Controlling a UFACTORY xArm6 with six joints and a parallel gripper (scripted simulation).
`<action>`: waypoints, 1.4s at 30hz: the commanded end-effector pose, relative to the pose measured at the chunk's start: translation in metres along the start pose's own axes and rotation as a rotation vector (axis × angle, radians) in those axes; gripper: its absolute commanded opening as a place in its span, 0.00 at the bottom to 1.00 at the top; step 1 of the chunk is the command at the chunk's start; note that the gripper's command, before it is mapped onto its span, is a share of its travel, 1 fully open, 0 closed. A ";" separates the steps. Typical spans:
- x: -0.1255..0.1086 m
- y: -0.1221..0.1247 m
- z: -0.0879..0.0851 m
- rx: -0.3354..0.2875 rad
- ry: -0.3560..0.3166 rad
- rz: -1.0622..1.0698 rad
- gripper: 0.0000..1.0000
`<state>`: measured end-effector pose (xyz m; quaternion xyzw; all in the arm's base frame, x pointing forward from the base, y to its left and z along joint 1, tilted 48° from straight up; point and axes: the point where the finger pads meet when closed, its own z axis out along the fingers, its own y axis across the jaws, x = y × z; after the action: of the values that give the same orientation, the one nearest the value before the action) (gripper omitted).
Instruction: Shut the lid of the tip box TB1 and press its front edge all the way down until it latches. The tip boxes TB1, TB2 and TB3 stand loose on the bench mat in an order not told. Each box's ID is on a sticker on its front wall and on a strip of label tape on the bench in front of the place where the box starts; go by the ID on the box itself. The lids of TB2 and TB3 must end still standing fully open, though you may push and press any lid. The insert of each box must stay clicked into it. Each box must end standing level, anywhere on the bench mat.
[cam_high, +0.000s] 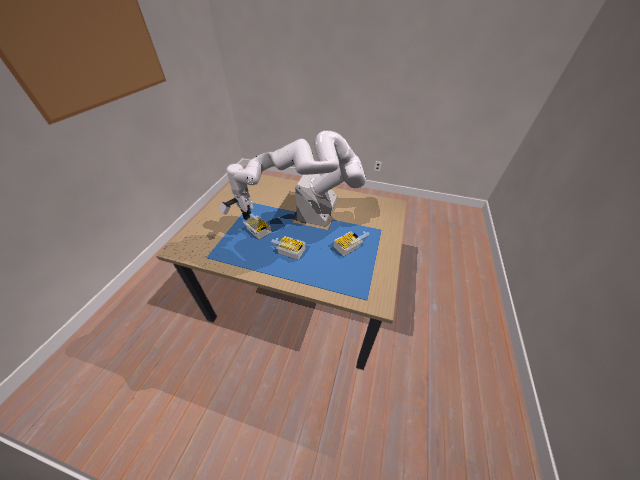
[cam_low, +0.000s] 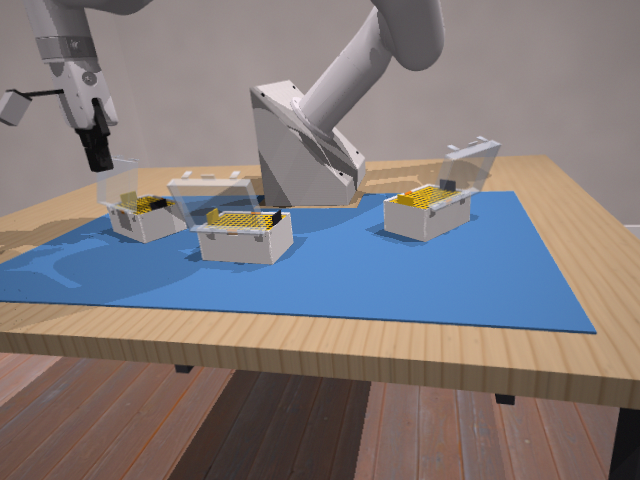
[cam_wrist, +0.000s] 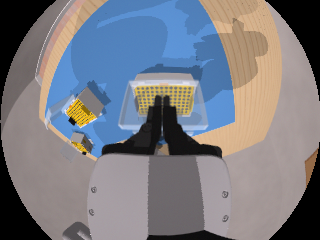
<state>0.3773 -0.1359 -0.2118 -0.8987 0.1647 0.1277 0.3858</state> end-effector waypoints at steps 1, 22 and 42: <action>-0.004 0.000 -0.003 -0.002 0.005 -0.001 0.00; -0.013 0.000 -0.004 -0.002 0.005 -0.001 0.00; -0.013 0.000 -0.028 -0.002 0.005 -0.001 0.00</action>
<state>0.3659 -0.1472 -0.1937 -0.8989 0.1648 0.1273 0.3855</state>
